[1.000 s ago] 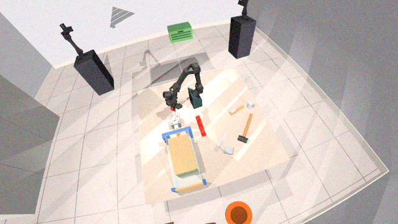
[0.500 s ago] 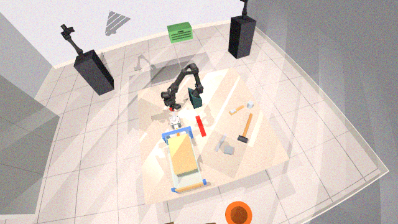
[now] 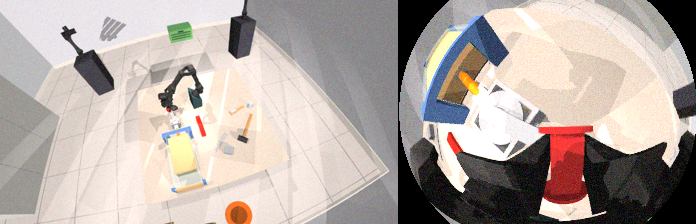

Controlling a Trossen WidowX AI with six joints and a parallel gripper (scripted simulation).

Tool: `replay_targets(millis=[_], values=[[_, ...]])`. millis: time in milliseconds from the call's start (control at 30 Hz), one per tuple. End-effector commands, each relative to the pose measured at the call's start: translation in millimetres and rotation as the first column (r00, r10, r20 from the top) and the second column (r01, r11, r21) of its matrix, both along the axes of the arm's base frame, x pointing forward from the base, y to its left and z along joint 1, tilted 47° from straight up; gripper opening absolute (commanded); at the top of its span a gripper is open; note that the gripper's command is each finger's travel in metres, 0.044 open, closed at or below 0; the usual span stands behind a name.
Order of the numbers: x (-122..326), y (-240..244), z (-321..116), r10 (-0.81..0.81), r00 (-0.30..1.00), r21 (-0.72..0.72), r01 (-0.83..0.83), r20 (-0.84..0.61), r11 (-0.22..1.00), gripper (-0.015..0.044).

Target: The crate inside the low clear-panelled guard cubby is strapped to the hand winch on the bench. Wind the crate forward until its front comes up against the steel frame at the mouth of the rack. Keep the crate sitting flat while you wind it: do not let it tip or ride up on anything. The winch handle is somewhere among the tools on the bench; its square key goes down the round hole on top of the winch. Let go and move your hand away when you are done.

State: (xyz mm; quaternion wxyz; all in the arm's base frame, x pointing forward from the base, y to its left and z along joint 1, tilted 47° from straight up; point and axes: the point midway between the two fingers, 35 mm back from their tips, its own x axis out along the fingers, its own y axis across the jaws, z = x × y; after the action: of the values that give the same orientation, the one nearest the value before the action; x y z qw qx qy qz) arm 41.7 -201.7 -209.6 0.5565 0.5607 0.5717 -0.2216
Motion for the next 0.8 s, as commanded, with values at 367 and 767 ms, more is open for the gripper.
replay_targets(millis=[367,767], values=[[8,-24,-19,0.006,1.000,-0.029,-0.007,-0.001,1.000,0.0000],[18,-36,-30,0.007,1.000,-0.030,-0.007,0.000,1.000,0.0000]])
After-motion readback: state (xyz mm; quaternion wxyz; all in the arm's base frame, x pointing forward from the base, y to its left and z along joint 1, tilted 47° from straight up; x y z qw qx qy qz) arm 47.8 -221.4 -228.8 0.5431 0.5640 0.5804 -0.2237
